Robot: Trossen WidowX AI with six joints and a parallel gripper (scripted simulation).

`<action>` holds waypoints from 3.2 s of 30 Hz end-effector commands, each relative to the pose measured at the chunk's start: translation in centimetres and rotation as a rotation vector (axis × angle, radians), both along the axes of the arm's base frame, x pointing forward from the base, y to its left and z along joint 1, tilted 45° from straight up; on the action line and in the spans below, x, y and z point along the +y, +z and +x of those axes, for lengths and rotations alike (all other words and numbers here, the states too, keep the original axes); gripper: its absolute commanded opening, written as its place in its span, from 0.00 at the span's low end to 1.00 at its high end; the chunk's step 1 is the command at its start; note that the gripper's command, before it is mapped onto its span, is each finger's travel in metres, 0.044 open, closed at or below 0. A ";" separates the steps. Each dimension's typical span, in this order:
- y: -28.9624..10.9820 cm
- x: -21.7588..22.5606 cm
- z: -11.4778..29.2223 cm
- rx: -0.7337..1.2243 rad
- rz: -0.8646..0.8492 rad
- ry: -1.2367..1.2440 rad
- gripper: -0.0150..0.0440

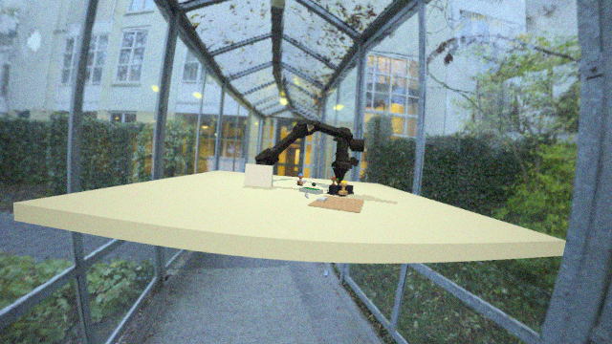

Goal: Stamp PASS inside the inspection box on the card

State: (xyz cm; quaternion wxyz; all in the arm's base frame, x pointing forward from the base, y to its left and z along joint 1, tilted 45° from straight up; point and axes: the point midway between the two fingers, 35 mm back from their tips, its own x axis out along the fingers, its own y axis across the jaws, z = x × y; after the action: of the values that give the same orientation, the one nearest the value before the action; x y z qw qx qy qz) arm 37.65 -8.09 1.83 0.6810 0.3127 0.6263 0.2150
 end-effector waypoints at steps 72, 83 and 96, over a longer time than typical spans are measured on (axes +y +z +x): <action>0.1 0.0 0.0 0.002 0.000 0.001 0.25; 0.4 -0.4 -0.1 0.002 -0.001 0.001 0.25; 0.9 -0.8 -0.1 0.002 -0.001 0.001 0.25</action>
State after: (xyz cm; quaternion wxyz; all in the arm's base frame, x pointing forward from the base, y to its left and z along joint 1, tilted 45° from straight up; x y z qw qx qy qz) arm 37.41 -8.67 2.49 0.6776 0.3166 0.6284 0.2138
